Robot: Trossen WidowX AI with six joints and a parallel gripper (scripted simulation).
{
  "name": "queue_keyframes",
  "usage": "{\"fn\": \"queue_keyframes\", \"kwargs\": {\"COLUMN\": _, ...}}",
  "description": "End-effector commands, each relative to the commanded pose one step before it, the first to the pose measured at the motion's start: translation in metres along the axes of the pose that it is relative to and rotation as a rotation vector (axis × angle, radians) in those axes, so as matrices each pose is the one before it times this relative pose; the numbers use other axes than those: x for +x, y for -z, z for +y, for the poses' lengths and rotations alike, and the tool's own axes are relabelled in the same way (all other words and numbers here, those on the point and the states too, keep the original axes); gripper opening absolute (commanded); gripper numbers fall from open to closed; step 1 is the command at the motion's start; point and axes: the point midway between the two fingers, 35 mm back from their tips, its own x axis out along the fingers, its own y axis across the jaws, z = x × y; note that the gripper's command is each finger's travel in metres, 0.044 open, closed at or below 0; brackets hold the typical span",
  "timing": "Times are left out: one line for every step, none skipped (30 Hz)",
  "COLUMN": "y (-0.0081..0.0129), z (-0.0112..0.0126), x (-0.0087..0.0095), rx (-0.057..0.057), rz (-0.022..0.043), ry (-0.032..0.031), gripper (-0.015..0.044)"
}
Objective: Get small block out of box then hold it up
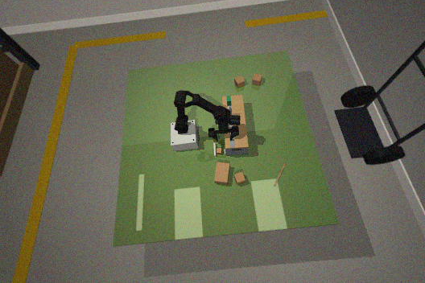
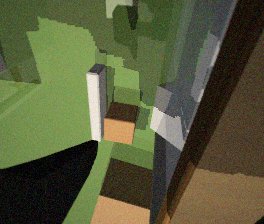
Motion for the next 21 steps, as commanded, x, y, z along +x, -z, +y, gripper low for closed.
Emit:
{"fn": "queue_keyframes", "kwargs": {"y": 0.01042, "z": -0.00340, "x": -0.02807, "rx": 0.0035, "rz": 0.00269, "ry": 0.01392, "gripper": 0.0400}}
{"fn": "queue_keyframes", "kwargs": {"y": 0.00310, "z": 0.00031, "x": -0.01020, "rx": 0.0007, "rz": -0.00019, "ry": -0.00008, "gripper": 0.0400}}
{"fn": "queue_keyframes", "kwargs": {"y": 0.00252, "z": 0.00060, "x": -0.00849, "rx": 0.0006, "rz": -0.00016, "ry": -0.00009, "gripper": 0.0400}}
{"fn": "queue_keyframes", "kwargs": {"y": 0.00166, "z": 0.00057, "x": -0.00567, "rx": 0.0004, "rz": -0.00011, "ry": -0.00007, "gripper": 0.0400}}
{"fn": "queue_keyframes", "kwargs": {"y": 0.00058, "z": 0.00024, "x": -0.00201, "rx": 0.0001, "rz": -0.00004, "ry": -0.00003, "gripper": 0.0400}}
{"fn": "queue_keyframes", "kwargs": {"y": 0.00000, "z": 0.00000, "x": 0.00000, "rx": 0.0000, "rz": 0.00000, "ry": 0.00000, "gripper": 0.0400}}
{"fn": "queue_keyframes", "kwargs": {"y": 0.00000, "z": 0.00000, "x": 0.00000, "rx": 0.0000, "rz": 0.00000, "ry": 0.00000, "gripper": 0.0400}}
{"fn": "queue_keyframes", "kwargs": {"y": 0.00000, "z": 0.00000, "x": 0.00000, "rx": 0.0000, "rz": 0.00000, "ry": 0.00000, "gripper": 0.0400}}
{"fn": "queue_keyframes", "kwargs": {"y": 0.00000, "z": 0.00000, "x": 0.00000, "rx": 0.0000, "rz": 0.00000, "ry": 0.00000, "gripper": 0.0400}}
{"fn": "queue_keyframes", "kwargs": {"y": -0.00114, "z": -0.00254, "x": 0.00467, "rx": 0.0025, "rz": 0.00094, "ry": 0.00748, "gripper": 0.0400}}
{"fn": "queue_keyframes", "kwargs": {"y": 0.00194, "z": 0.00000, "x": -0.00062, "rx": 0.0114, "rz": -0.00456, "ry": 0.00312, "gripper": 0.0374}}
{"fn": "queue_keyframes", "kwargs": {"y": 0.00585, "z": 0.00000, "x": -0.00193, "rx": 0.0341, "rz": -0.01342, "ry": 0.00956, "gripper": 0.0348}}
{"fn": "queue_keyframes", "kwargs": {"y": 0.00766, "z": 0.00014, "x": -0.00250, "rx": 0.0640, "rz": -0.01863, "ry": 0.01296, "gripper": 0.0321}}
{"fn": "queue_keyframes", "kwargs": {"y": 0.00352, "z": 0.00047, "x": -0.00076, "rx": 0.0777, "rz": -0.01244, "ry": 0.00618, "gripper": 0.0295}}
{"fn": "queue_keyframes", "kwargs": {"y": 0.00089, "z": 0.00068, "x": 0.00033, "rx": 0.0716, "rz": -0.00730, "ry": 0.00145, "gripper": 0.0285}}
{"fn": "queue_keyframes", "kwargs": {"y": 0.00093, "z": 0.00061, "x": 0.00031, "rx": 0.0716, "rz": -0.00734, "ry": 0.00104, "gripper": 0.0285}}
{"fn": "queue_keyframes", "kwargs": {"y": 0.00096, "z": 0.00054, "x": 0.00029, "rx": 0.0715, "rz": -0.00738, "ry": 0.00064, "gripper": 0.0285}}
{"fn": "queue_keyframes", "kwargs": {"y": 0.00099, "z": 0.00047, "x": 0.00028, "rx": 0.0715, "rz": -0.00739, "ry": 0.00023, "gripper": 0.0285}}
{"fn": "queue_keyframes", "kwargs": {"y": 0.00102, "z": 0.00040, "x": 0.00026, "rx": 0.0715, "rz": -0.00738, "ry": -0.00018, "gripper": 0.0285}}
{"fn": "queue_keyframes", "kwargs": {"y": 0.00104, "z": 0.00032, "x": 0.00025, "rx": 0.0715, "rz": -0.00735, "ry": -0.00058, "gripper": 0.0285}}
{"fn": "queue_keyframes", "kwargs": {"y": 0.00128, "z": 0.00030, "x": 0.00028, "rx": 0.0877, "rz": -0.00900, "ry": -0.00120, "gripper": 0.0285}}
